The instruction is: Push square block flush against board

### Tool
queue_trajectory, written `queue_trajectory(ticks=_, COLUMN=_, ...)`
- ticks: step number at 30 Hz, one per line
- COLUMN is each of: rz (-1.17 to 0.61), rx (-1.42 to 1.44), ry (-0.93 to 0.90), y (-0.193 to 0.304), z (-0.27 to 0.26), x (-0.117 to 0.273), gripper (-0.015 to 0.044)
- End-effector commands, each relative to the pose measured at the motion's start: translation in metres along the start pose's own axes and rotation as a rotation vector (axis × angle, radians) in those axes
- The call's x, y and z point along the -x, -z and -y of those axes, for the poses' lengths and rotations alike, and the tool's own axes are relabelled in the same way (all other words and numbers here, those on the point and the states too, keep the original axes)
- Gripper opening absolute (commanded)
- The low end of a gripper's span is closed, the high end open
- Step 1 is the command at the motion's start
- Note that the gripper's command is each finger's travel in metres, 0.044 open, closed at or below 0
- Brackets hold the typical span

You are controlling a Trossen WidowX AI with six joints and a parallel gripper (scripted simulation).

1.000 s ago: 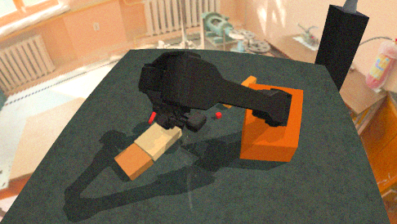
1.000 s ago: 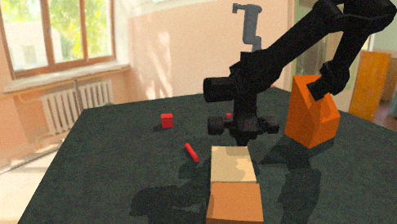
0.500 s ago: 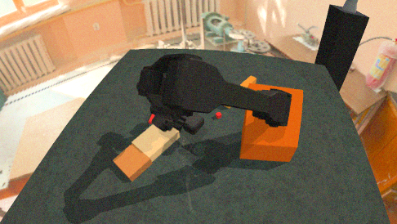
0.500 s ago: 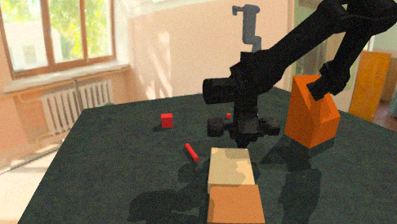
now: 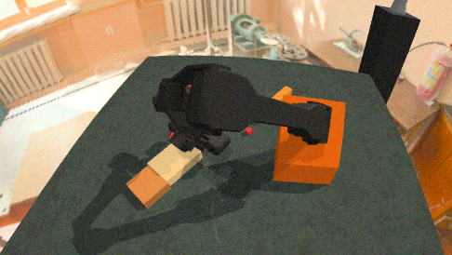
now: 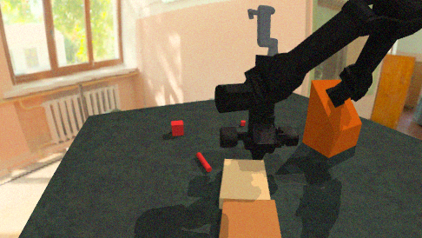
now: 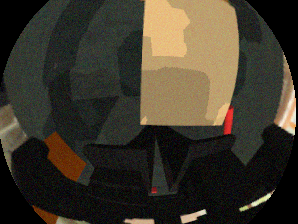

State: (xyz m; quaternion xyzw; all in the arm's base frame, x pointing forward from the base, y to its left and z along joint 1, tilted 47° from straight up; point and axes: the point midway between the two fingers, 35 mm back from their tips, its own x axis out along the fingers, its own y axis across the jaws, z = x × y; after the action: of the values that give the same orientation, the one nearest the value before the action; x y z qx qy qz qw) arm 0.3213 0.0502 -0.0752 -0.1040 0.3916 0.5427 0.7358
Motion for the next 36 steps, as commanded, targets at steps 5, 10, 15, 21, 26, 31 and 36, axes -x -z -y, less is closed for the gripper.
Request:
queue_trajectory(ticks=5, rz=0.009, rx=0.009, ry=0.004, y=-0.012, z=0.002, x=0.001, gripper=0.0000)
queue_trajectory(ticks=10, rz=0.009, rx=0.009, ry=0.004, y=-0.015, z=0.003, x=0.001, gripper=0.0000)
queue_trajectory(ticks=15, rz=0.009, rx=0.009, ry=0.004, y=-0.019, z=0.003, x=0.001, gripper=0.0000)
queue_trajectory(ticks=21, rz=0.009, rx=0.009, ry=0.004, y=-0.023, z=0.004, x=0.001, gripper=0.0000)
queue_trajectory(ticks=26, rz=0.009, rx=0.009, ry=0.004, y=-0.027, z=0.004, x=0.001, gripper=0.0000)
queue_trajectory(ticks=31, rz=0.009, rx=0.009, ry=0.004, y=-0.030, z=0.005, x=0.001, gripper=0.0000)
queue_trajectory(ticks=36, rz=0.009, rx=0.009, ry=0.004, y=-0.034, z=0.005, x=0.002, gripper=0.0000)
